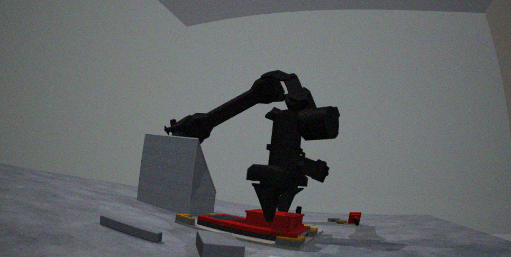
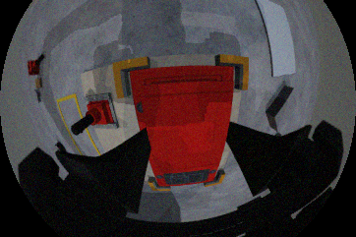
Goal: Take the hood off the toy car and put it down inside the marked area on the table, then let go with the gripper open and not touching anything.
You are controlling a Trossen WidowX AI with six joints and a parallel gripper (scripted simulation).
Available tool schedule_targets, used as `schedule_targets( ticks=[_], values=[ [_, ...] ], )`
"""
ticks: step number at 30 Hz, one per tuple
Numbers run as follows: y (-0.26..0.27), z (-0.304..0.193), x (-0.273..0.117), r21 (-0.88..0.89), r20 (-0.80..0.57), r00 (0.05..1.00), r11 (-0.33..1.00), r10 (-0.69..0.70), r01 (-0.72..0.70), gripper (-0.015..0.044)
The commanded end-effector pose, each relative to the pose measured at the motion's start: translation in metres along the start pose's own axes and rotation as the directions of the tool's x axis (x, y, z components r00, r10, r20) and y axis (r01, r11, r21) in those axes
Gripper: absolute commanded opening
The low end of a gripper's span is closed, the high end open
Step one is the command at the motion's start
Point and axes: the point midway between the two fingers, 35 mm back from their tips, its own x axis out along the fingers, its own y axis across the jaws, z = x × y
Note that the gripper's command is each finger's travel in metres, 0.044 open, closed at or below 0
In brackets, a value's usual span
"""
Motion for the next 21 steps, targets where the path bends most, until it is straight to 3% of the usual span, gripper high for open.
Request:
schedule_targets(
  ticks=[1, 21],
  values=[
    [0.000, 0.001, -0.003, -0.005, 0.001, 1.000, 1.000, -0.002, 0.002, 0.0000],
    [0.000, 0.001, -0.016, -0.004, 0.002, 1.000, 1.000, -0.003, 0.003, 0.0000]
  ],
)
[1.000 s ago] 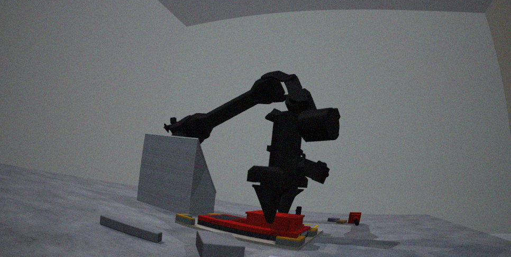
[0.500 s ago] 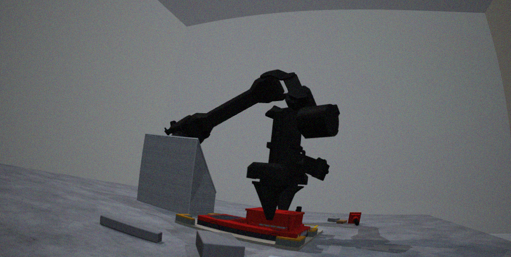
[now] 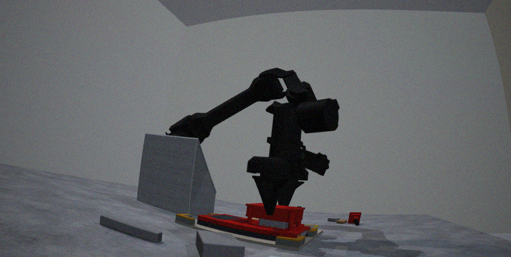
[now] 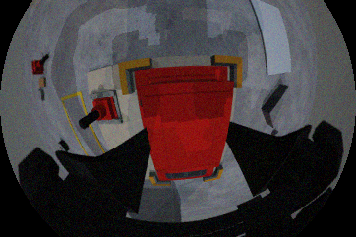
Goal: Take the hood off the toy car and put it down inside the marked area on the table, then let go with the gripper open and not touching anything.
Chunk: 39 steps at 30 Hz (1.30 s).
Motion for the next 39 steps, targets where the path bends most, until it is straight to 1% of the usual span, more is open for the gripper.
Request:
schedule_targets(
  ticks=[1, 13, 22, 26, 39],
  values=[
    [0.000, 0.002, -0.003, -0.007, 0.002, 1.000, 1.000, -0.005, 0.005, 0.0000],
    [0.000, 0.002, -0.013, -0.006, 0.003, 1.000, 1.000, -0.006, 0.006, 0.0000],
    [-0.001, 0.002, -0.056, -0.006, 0.002, 1.000, 1.000, -0.008, 0.008, 0.0000],
    [-0.001, -0.001, -0.051, 0.007, 0.001, 1.000, 1.000, -0.002, 0.002, 0.0000],
    [0.051, 0.001, -0.056, 0.022, 0.001, 1.000, 1.000, -0.016, 0.016, 0.0000]
  ],
)
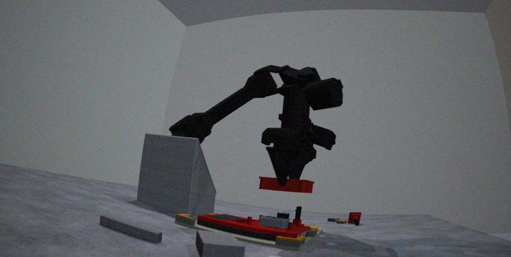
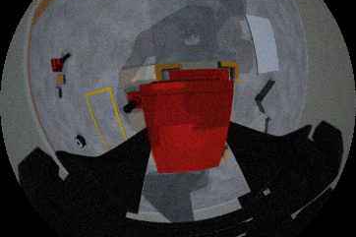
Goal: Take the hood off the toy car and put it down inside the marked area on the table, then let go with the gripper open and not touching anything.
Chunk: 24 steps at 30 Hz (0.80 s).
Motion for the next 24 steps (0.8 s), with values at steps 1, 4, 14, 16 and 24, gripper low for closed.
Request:
schedule_targets(
  ticks=[1, 4, 14, 16, 24],
  values=[
    [0.017, -0.003, -0.001, 0.004, -0.002, 1.000, 1.000, 0.001, -0.001, 0.0000],
    [0.030, -0.004, -0.002, 0.002, -0.001, 1.000, 1.000, -0.001, 0.001, 0.0000],
    [0.077, -0.012, -0.004, -0.004, 0.001, 1.000, 1.000, -0.003, 0.003, 0.0000],
    [0.086, -0.014, -0.004, -0.005, 0.001, 1.000, 1.000, -0.002, 0.002, 0.0000],
    [0.120, -0.026, -0.005, -0.011, 0.000, 1.000, 1.000, 0.003, -0.003, 0.0000]
  ],
)
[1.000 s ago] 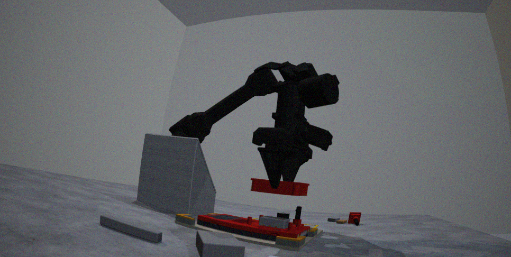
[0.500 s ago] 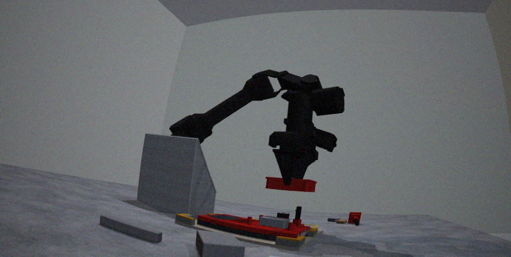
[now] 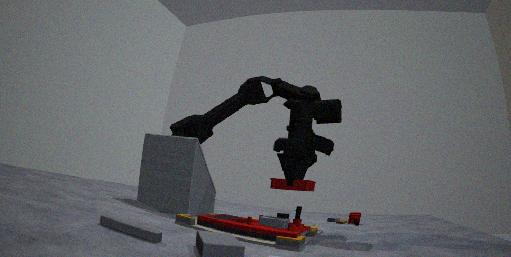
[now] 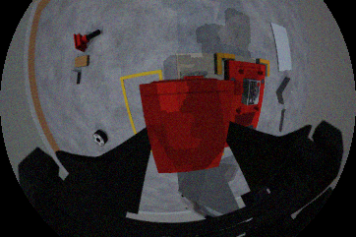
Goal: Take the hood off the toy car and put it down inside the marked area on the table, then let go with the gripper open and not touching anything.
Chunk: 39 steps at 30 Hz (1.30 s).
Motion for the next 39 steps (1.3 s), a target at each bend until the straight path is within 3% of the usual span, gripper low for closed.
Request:
schedule_targets(
  ticks=[1, 15, 39],
  values=[
    [0.015, -0.008, 0.000, 0.002, -0.002, 1.000, 1.000, 0.006, -0.006, 0.0000],
    [0.066, -0.035, 0.000, -0.007, -0.007, 1.000, 1.000, 0.024, -0.024, 0.0000],
    [0.067, -0.034, 0.016, -0.007, -0.007, 1.000, 1.000, 0.023, -0.023, 0.0000]
  ],
)
